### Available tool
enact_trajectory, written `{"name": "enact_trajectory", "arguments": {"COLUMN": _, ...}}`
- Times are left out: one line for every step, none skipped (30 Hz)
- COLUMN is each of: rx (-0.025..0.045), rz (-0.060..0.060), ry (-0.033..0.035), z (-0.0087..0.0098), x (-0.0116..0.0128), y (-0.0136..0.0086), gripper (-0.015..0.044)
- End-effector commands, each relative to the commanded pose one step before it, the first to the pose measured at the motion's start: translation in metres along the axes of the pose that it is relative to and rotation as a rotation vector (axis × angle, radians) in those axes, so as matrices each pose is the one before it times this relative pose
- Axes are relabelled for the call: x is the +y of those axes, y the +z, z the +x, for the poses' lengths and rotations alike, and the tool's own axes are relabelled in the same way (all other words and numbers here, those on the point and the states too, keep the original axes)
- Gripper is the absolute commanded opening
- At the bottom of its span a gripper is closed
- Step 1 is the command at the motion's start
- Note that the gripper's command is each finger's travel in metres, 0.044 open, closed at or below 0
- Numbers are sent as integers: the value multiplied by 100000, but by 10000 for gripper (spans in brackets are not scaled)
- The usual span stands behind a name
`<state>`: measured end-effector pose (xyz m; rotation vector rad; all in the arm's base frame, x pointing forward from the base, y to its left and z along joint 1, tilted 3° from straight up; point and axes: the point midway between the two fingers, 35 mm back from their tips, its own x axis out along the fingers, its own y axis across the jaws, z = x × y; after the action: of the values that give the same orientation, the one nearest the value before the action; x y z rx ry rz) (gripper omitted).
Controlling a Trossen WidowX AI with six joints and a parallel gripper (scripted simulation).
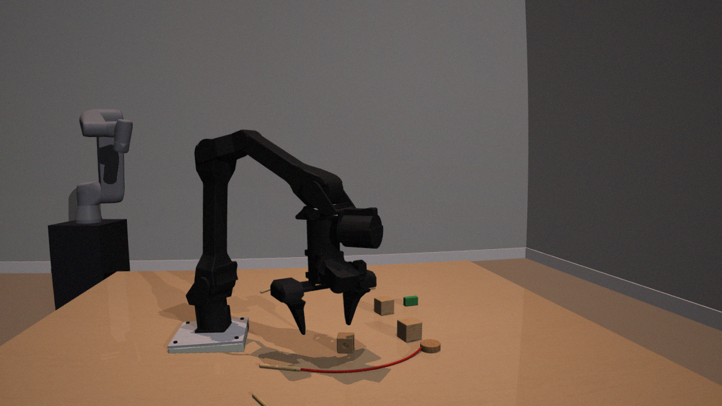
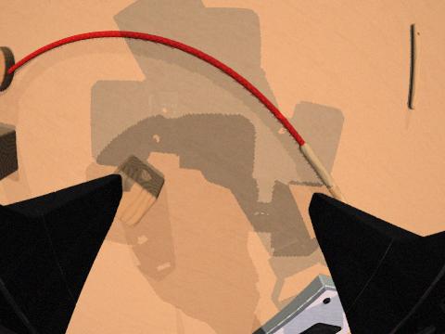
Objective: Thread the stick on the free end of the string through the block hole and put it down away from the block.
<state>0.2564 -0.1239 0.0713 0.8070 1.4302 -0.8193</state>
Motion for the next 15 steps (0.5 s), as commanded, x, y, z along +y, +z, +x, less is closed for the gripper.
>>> {"name": "enact_trajectory", "arguments": {"rx": -791, "rz": 94274, "ry": -1399, "z": 158, "x": -3201, "y": 420, "gripper": 440}}
{"name": "enact_trajectory", "arguments": {"rx": -9, "rz": 5228, "ry": -17, "z": 4, "x": -59, "y": 128, "gripper": 440}}
{"name": "enact_trajectory", "arguments": {"rx": -19, "rz": 5670, "ry": -31, "z": 7, "x": -101, "y": 249, "gripper": 440}}
{"name": "enact_trajectory", "arguments": {"rx": -10, "rz": 5200, "ry": -15, "z": 4, "x": -44, "y": 127, "gripper": 440}}
{"name": "enact_trajectory", "arguments": {"rx": -11, "rz": 5213, "ry": -15, "z": 4, "x": -38, "y": 129, "gripper": 440}}
{"name": "enact_trajectory", "arguments": {"rx": -12, "rz": 5209, "ry": -15, "z": 4, "x": -32, "y": 131, "gripper": 440}}
{"name": "enact_trajectory", "arguments": {"rx": -12, "rz": 5207, "ry": -14, "z": 4, "x": -26, "y": 132, "gripper": 440}}
{"name": "enact_trajectory", "arguments": {"rx": -13, "rz": 5213, "ry": -14, "z": 4, "x": -20, "y": 133, "gripper": 440}}
{"name": "enact_trajectory", "arguments": {"rx": -13, "rz": 5208, "ry": -13, "z": 4, "x": -13, "y": 133, "gripper": 440}}
{"name": "enact_trajectory", "arguments": {"rx": -14, "rz": 5204, "ry": -12, "z": 4, "x": -7, "y": 133, "gripper": 440}}
{"name": "enact_trajectory", "arguments": {"rx": -15, "rz": 5199, "ry": -12, "z": 4, "x": -1, "y": 133, "gripper": 440}}
{"name": "enact_trajectory", "arguments": {"rx": -15, "rz": 5195, "ry": -11, "z": 4, "x": 5, "y": 133, "gripper": 440}}
{"name": "enact_trajectory", "arguments": {"rx": -29, "rz": 5588, "ry": -20, "z": 8, "x": 21, "y": 245, "gripper": 440}}
{"name": "enact_trajectory", "arguments": {"rx": -15, "rz": 5179, "ry": -9, "z": 4, "x": 17, "y": 123, "gripper": 440}}
{"name": "enact_trajectory", "arguments": {"rx": -16, "rz": 5177, "ry": -9, "z": 4, "x": 22, "y": 122, "gripper": 440}}
